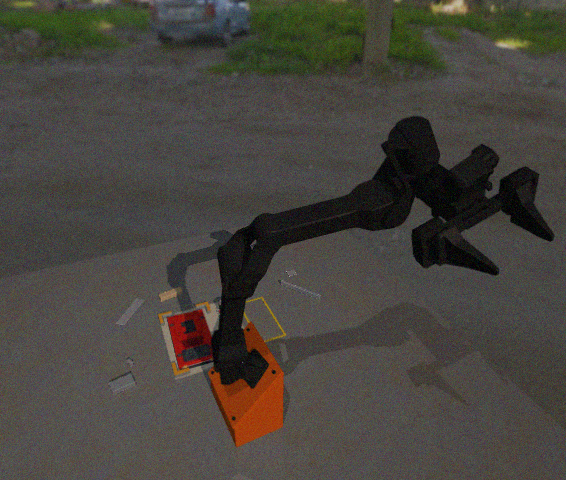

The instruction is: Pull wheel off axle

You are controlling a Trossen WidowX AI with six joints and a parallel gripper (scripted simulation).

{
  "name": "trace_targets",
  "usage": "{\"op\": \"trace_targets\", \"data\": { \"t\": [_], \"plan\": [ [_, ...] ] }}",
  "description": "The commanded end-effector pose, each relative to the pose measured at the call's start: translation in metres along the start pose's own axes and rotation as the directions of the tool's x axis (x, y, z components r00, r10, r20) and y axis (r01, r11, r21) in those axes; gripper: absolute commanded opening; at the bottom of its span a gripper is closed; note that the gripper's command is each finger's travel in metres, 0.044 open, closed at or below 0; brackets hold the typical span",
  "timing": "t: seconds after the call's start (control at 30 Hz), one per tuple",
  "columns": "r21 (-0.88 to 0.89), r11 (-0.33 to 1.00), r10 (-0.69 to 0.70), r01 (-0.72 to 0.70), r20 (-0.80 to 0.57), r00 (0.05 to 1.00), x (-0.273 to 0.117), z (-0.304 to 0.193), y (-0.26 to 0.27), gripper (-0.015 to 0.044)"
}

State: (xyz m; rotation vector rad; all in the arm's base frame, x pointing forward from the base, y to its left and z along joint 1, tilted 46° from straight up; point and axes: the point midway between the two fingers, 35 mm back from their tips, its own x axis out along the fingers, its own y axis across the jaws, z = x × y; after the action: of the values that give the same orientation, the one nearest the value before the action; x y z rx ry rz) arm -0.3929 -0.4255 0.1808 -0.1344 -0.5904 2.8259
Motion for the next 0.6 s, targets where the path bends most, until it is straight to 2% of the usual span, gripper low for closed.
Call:
{"op": "trace_targets", "data": {
  "t": [0.0, 0.1, 0.33, 0.57],
  "plan": [
    [-0.001, 1.000, 0.005, -0.005, 0.001, 1.000, -0.001, 0.000, 0.001, 0.0374],
    [-0.009, 0.997, 0.073, -0.073, 0.014, 0.997, -0.017, -0.001, 0.015, 0.0300],
    [-0.038, 0.961, 0.275, -0.273, 0.035, 0.961, -0.068, -0.009, 0.053, 0.0300],
    [-0.071, 0.883, 0.466, -0.463, 0.029, 0.884, -0.126, -0.022, 0.086, 0.0300]
  ]
}}
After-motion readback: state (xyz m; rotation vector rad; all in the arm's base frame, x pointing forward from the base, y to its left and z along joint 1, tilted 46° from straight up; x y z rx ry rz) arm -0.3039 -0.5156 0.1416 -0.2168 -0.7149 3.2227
